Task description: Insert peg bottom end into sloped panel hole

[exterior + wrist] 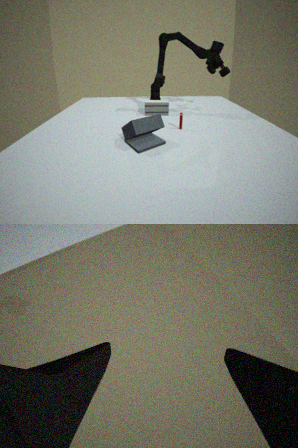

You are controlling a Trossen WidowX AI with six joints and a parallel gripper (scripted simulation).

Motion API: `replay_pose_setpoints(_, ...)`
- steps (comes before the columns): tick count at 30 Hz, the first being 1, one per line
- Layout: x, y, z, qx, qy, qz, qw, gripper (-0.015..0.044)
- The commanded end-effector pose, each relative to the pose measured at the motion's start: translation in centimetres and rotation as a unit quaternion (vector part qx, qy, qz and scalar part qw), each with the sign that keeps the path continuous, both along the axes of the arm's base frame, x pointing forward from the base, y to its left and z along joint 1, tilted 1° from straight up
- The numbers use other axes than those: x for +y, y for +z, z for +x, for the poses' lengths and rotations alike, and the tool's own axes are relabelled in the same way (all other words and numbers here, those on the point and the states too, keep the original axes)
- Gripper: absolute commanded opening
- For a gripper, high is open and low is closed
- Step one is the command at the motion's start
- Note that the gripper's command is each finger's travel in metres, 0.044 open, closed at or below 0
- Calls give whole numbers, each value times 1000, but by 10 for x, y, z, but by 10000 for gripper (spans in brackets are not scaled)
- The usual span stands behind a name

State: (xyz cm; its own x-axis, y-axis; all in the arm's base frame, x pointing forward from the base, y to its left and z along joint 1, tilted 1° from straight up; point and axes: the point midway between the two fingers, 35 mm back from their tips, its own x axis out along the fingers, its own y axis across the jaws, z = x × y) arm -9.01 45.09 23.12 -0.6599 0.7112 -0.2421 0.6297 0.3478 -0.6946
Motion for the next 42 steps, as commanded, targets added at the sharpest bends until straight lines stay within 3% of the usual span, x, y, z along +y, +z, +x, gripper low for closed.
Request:
replay_pose_setpoints(1,1,-11,25,5,-39,-32,999,440)
replay_pose_setpoints(21,-12,-56,150,10,-226,-158,961,440)
replay_pose_setpoints(42,-72,-100,265,18,-396,-282,874,440)
